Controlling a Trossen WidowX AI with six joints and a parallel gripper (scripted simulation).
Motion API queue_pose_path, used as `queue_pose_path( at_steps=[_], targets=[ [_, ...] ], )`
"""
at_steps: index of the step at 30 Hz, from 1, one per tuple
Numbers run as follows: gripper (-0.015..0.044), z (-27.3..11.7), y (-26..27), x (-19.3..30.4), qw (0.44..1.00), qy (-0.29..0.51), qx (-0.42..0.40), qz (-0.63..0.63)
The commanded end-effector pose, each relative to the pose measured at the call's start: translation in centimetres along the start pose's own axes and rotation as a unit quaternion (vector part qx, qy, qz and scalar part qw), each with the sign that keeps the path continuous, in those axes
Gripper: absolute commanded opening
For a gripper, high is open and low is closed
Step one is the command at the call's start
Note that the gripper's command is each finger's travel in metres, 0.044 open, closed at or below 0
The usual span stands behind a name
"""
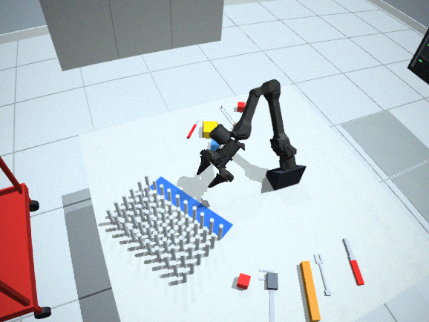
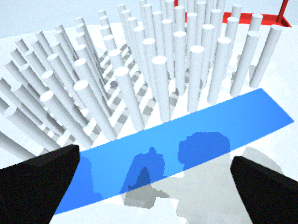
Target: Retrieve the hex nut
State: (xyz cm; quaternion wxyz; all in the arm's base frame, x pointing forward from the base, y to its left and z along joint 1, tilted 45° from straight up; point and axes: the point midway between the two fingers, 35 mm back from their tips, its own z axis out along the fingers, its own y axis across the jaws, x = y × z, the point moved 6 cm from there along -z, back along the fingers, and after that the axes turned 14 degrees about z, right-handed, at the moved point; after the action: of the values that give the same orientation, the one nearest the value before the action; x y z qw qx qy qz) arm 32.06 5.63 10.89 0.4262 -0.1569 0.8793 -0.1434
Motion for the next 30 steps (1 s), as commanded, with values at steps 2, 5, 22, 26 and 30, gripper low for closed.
queue_pose_path(
  at_steps=[2,5,22,26,30],
  targets=[
    [0.044,-2.0,-6.1,-0.8,0.982,0.078,0.091,-0.146],
    [0.044,-3.8,-9.4,-0.7,0.954,0.142,0.125,-0.232],
    [0.044,-15.8,-19.5,1.5,0.736,0.433,0.106,-0.51],
    [0.044,-19.6,-20.9,2.3,0.663,0.498,0.064,-0.555],
    [0.044,-23.6,-21.8,3.1,0.586,0.556,0.008,-0.59]
  ],
)
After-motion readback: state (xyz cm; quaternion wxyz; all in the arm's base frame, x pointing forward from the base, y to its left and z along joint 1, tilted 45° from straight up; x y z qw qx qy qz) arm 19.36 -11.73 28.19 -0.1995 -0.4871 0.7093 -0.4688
